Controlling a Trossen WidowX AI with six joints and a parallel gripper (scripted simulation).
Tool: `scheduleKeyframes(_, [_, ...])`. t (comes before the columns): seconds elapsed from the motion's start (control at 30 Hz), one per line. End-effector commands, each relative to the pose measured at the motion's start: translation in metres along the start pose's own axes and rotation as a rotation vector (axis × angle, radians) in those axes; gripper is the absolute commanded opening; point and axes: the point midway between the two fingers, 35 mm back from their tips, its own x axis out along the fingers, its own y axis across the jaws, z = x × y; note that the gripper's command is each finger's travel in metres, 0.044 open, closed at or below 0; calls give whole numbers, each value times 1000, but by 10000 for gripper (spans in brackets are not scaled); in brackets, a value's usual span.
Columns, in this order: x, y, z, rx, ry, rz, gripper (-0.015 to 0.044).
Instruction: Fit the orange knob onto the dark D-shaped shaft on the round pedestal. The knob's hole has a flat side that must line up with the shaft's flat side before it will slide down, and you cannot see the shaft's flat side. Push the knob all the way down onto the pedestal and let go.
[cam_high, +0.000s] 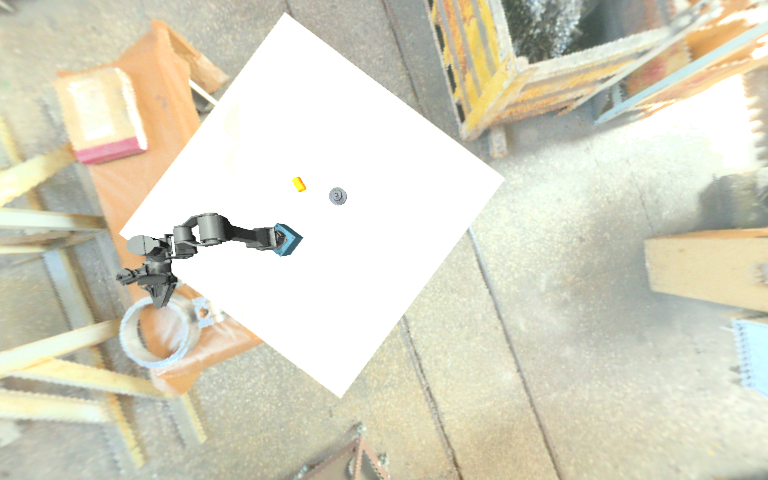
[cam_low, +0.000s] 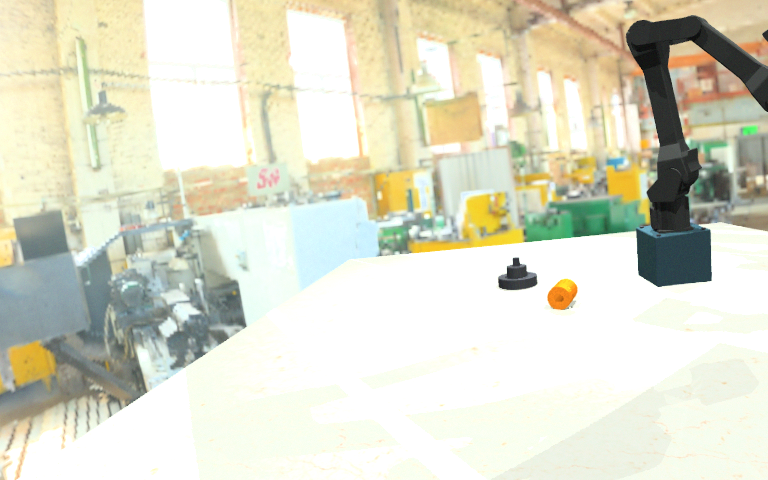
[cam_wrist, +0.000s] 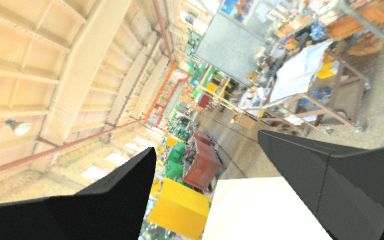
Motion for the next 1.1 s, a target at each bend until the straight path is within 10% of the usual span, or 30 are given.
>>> scheduleKeyframes(0.0, [-2, -2, 2, -1, -12, -7, 426])
scheduleKeyframes(0.5, [-272, -103, 63, -94, -802, -875, 440])
scheduleKeyframes(1.07, [-511, -53, -183, 526, -930, -1894, 440])
